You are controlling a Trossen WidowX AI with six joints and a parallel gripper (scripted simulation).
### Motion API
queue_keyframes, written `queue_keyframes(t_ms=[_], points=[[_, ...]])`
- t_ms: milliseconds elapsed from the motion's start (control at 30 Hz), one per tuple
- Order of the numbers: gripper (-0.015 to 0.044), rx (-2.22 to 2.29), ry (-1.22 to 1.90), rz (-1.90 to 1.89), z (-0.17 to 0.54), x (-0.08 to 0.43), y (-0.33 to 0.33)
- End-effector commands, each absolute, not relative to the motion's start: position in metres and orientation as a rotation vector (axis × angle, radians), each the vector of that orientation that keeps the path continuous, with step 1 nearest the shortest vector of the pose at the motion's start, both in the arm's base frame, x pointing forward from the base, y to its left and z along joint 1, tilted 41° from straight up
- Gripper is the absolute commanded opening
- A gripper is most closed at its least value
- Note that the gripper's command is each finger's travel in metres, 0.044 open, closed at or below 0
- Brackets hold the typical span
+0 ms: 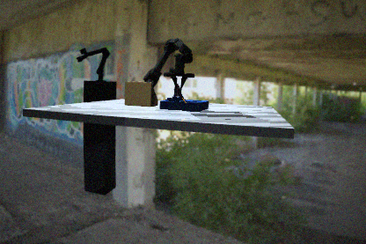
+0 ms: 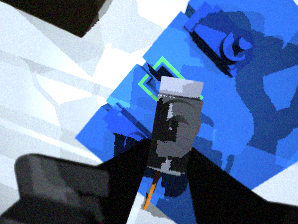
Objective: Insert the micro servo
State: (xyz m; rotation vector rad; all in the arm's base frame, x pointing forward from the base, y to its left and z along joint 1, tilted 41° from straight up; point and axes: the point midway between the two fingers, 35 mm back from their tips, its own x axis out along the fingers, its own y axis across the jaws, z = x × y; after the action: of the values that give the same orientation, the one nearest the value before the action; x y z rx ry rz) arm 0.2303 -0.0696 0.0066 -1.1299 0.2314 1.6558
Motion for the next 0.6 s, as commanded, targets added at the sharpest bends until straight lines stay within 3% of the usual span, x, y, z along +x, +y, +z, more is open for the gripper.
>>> queue_keyframes(t_ms=[0,567], points=[[0.0,-1.147,0.232,1.651,0.0091,0.2297,-0.071],[0.0,-1.147,0.232,1.651,0.0086,0.2304,-0.0717]])
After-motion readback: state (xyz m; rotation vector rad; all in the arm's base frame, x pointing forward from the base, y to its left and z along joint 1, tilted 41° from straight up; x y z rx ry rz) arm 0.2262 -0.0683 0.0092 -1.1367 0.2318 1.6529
